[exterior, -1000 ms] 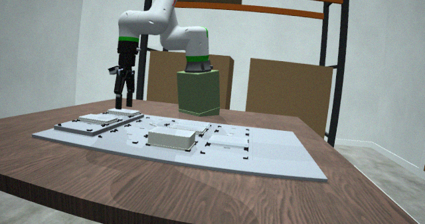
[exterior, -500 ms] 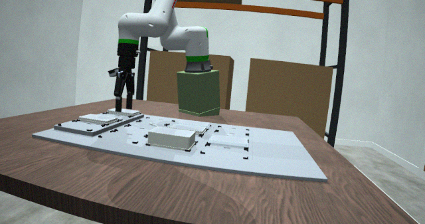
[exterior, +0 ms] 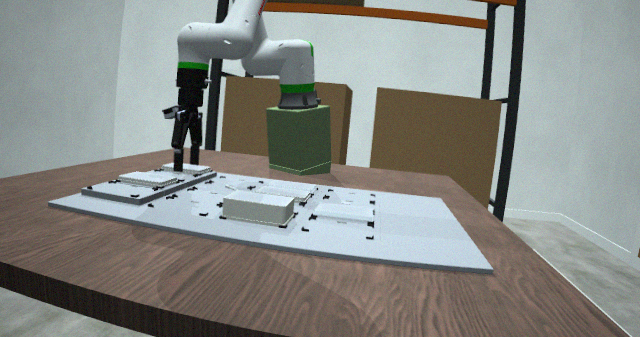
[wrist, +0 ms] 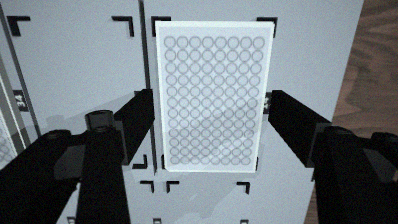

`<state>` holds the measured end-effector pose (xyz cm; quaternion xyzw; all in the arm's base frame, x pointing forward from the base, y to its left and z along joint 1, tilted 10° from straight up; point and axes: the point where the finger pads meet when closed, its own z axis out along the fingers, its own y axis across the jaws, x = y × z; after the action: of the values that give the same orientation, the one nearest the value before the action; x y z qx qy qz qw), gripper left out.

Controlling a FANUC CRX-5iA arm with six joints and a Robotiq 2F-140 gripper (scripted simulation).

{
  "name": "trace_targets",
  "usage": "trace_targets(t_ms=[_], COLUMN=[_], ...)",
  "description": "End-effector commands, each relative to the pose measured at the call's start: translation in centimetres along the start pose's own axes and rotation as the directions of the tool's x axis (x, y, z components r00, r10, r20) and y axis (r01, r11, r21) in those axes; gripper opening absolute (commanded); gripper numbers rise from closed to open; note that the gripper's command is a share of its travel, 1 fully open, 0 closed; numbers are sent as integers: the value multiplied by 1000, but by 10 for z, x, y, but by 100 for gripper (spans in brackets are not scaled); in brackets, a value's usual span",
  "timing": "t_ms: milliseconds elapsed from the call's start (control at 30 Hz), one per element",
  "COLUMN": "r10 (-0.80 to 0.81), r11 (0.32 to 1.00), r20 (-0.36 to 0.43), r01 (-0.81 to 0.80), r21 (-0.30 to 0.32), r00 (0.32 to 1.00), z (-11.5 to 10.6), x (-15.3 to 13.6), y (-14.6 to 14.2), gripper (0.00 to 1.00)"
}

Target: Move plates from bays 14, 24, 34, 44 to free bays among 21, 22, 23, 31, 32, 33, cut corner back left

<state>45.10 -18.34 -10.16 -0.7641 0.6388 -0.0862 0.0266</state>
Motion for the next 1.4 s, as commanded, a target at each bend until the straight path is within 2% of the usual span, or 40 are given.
trace_targets(t_ms=[0, 700, 1367], r10=[0, 0, 0], r11=[1000, 1000, 1000], r20=[-1, -1, -1], r01=[0, 0, 0], r21=[1, 1, 1], r00=[1000, 1000, 1000], z=[0, 0, -1], x=[0, 0, 0], y=[-1, -1, -1], gripper=[70, 62, 61])
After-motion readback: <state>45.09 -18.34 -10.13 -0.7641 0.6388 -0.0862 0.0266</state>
